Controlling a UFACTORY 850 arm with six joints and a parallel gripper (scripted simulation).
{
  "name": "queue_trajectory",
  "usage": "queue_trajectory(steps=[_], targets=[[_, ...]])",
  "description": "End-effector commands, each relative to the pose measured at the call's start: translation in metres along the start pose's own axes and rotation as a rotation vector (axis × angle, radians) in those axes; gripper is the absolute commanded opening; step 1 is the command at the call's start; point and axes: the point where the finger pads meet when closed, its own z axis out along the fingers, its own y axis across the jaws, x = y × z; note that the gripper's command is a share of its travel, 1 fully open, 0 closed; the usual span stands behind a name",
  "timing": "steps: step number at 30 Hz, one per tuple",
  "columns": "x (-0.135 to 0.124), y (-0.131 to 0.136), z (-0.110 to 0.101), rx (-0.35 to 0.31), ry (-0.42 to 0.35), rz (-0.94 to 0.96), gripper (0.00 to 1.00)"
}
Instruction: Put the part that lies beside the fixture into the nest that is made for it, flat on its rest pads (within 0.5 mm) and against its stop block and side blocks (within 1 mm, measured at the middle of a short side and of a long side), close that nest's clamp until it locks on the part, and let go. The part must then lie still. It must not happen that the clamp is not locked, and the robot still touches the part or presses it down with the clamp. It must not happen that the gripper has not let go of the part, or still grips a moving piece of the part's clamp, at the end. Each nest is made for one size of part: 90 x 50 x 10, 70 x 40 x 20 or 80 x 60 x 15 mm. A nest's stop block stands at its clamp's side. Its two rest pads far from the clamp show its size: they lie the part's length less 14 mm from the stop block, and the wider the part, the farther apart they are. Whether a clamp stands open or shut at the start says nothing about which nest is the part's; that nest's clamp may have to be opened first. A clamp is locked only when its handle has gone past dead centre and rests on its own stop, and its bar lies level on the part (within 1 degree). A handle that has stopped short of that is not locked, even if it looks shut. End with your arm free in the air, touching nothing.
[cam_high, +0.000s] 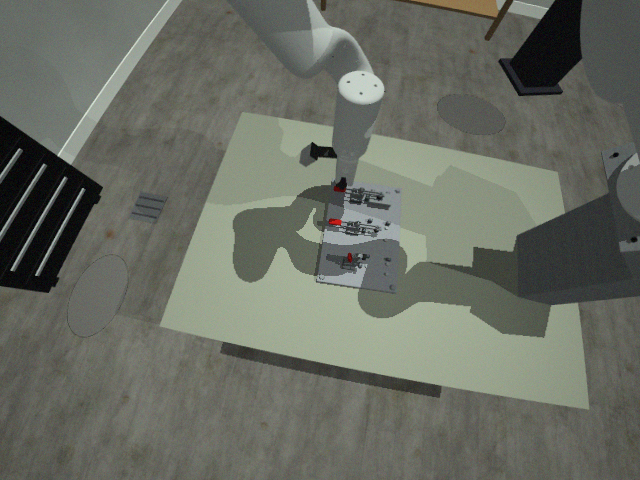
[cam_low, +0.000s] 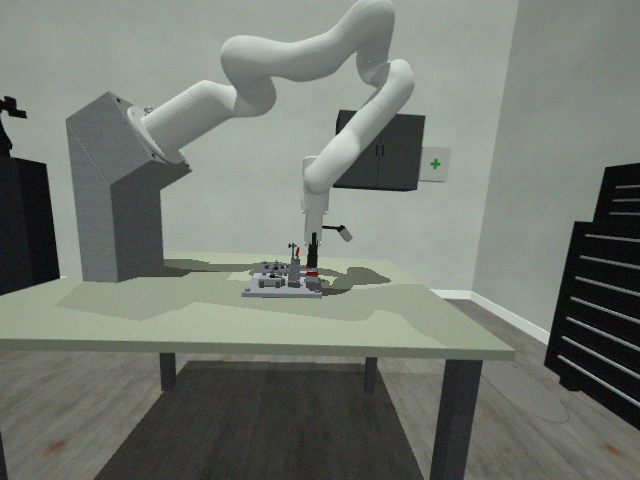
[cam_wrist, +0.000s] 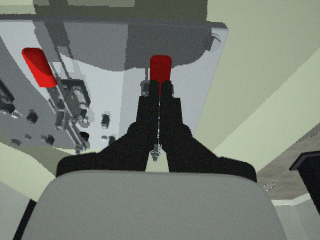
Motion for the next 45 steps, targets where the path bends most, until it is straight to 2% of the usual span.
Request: queue_trajectory(steps=[1, 8, 19, 45], targets=[[0.0, 0.0, -0.012, 0.0, 0.0, 0.0, 0.0], [0.0, 0.0, -0.035, 0.0, 0.0, 0.0, 0.0], [0.0, 0.0, -0.052, 0.0, 0.0, 0.0, 0.0], [0.0, 0.0, -0.054, 0.0, 0.0, 0.0, 0.0]])
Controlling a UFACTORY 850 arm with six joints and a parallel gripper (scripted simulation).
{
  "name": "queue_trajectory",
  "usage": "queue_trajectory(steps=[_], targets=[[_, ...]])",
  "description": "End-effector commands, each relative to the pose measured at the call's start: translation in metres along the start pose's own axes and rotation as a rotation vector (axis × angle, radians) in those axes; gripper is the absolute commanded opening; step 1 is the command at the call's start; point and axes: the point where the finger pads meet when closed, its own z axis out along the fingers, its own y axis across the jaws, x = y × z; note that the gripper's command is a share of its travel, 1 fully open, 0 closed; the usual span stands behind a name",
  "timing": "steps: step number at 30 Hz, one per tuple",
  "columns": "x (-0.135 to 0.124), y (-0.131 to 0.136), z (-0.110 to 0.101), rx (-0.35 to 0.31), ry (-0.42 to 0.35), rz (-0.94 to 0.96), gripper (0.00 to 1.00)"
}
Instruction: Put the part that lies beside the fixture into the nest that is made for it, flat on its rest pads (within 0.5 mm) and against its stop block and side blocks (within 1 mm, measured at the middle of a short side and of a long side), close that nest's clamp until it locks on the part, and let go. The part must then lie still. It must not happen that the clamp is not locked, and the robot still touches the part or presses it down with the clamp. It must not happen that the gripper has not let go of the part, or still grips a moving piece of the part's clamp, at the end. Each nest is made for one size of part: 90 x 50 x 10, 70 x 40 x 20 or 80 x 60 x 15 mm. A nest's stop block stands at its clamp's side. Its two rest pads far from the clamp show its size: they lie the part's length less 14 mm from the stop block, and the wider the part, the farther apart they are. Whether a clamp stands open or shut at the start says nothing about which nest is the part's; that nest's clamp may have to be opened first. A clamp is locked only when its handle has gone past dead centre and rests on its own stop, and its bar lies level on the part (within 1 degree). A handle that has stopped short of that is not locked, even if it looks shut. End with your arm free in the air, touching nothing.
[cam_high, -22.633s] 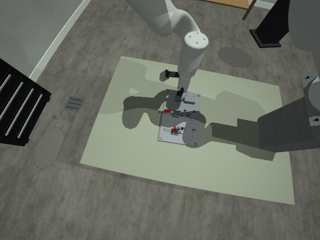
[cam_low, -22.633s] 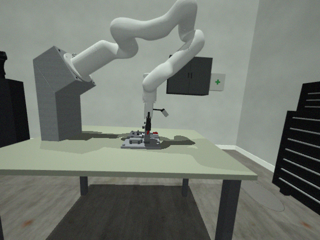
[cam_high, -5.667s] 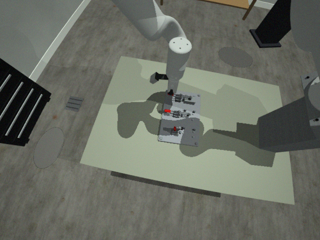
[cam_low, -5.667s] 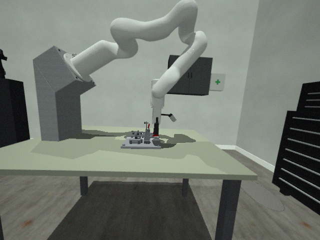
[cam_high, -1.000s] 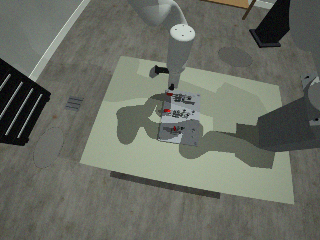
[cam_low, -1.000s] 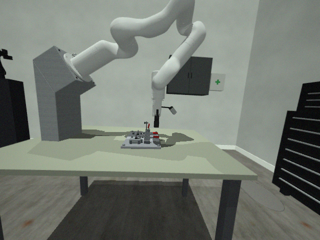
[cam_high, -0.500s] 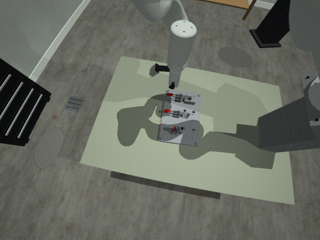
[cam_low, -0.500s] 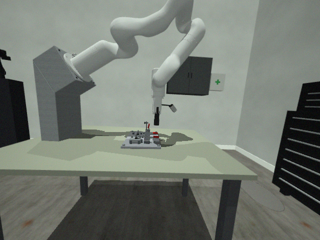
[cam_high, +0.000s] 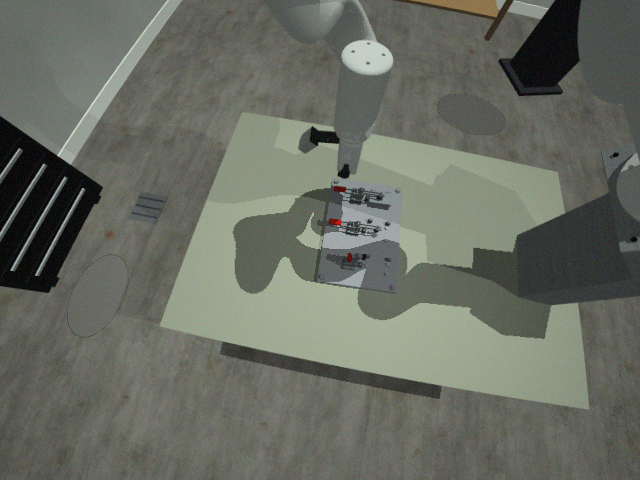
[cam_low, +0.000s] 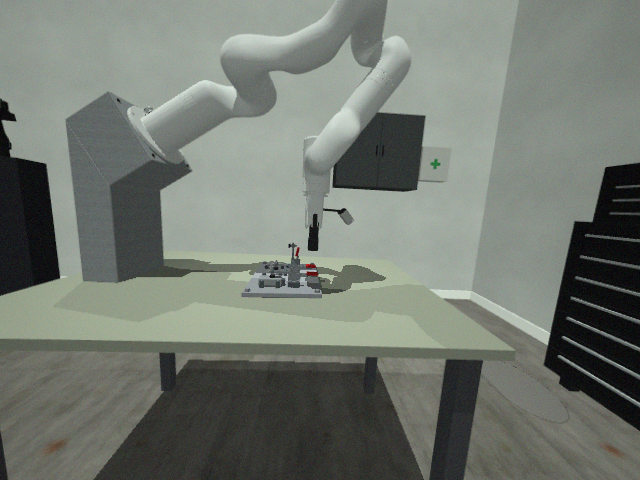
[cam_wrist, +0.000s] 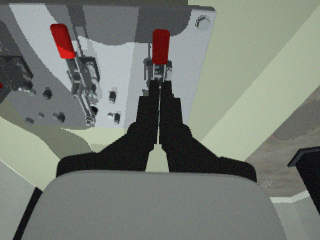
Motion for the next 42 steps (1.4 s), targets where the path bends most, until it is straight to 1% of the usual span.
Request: queue_trajectory(steps=[1, 25, 26, 42], targets=[[0.0002, 0.0001, -0.0002, 0.0, 0.0, 0.0, 0.0], [0.0002, 0.0001, -0.0002, 0.0, 0.0, 0.0, 0.0], [0.0002, 0.0001, -0.0002, 0.0, 0.0, 0.0, 1.0], [0.0002, 0.0001, -0.0002, 0.0, 0.0, 0.0, 1.0]])
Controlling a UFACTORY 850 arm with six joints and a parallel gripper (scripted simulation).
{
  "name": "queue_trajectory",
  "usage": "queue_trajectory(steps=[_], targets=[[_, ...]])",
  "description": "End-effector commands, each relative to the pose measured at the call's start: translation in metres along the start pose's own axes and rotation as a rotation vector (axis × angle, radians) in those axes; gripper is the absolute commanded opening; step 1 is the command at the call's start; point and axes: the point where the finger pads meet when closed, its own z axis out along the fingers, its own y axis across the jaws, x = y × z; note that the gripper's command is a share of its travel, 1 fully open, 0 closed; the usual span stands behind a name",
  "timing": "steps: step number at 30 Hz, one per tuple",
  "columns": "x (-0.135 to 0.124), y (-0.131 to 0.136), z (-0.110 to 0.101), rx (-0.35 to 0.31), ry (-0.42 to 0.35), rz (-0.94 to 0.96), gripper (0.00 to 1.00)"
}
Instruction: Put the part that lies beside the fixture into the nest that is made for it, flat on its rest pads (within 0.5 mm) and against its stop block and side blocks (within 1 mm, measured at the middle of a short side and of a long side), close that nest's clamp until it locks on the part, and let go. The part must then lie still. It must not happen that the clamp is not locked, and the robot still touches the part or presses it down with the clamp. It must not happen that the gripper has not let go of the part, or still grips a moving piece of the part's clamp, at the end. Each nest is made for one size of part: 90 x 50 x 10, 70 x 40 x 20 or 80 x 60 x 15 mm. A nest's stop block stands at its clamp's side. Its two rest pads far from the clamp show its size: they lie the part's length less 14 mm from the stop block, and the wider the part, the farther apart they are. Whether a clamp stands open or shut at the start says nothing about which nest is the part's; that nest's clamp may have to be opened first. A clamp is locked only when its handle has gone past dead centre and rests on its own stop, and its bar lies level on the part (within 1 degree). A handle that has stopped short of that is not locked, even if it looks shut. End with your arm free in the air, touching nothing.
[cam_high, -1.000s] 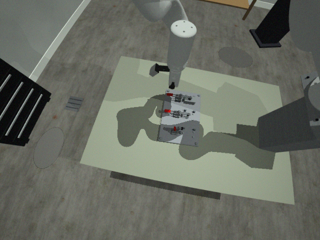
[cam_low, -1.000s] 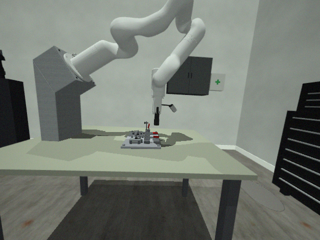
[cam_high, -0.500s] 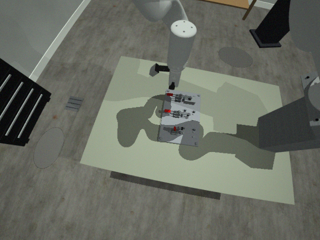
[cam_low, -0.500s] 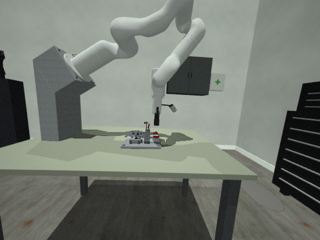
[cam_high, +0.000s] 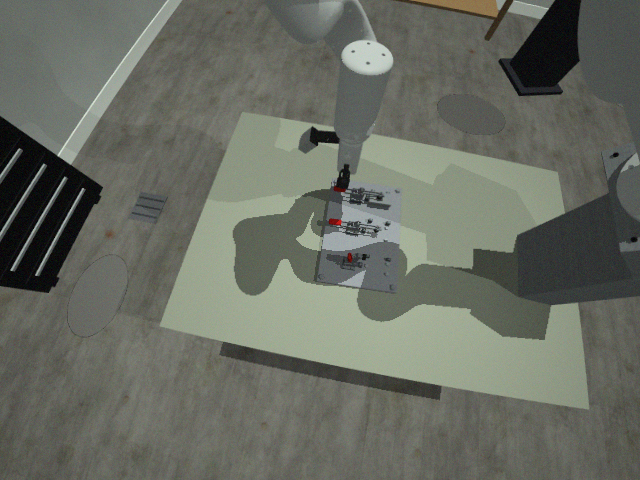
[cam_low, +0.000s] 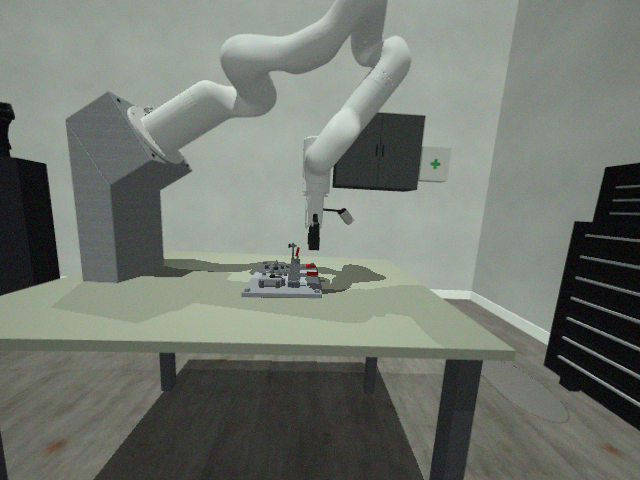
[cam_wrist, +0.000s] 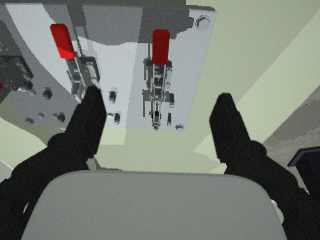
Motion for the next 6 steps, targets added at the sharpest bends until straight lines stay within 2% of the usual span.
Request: queue_trajectory(steps=[1, 6], targets=[[0.0002, 0.0001, -0.0002, 0.0, 0.0, 0.0, 1.0], [0.0002, 0.0001, -0.0002, 0.0, 0.0, 0.0, 1.0]])
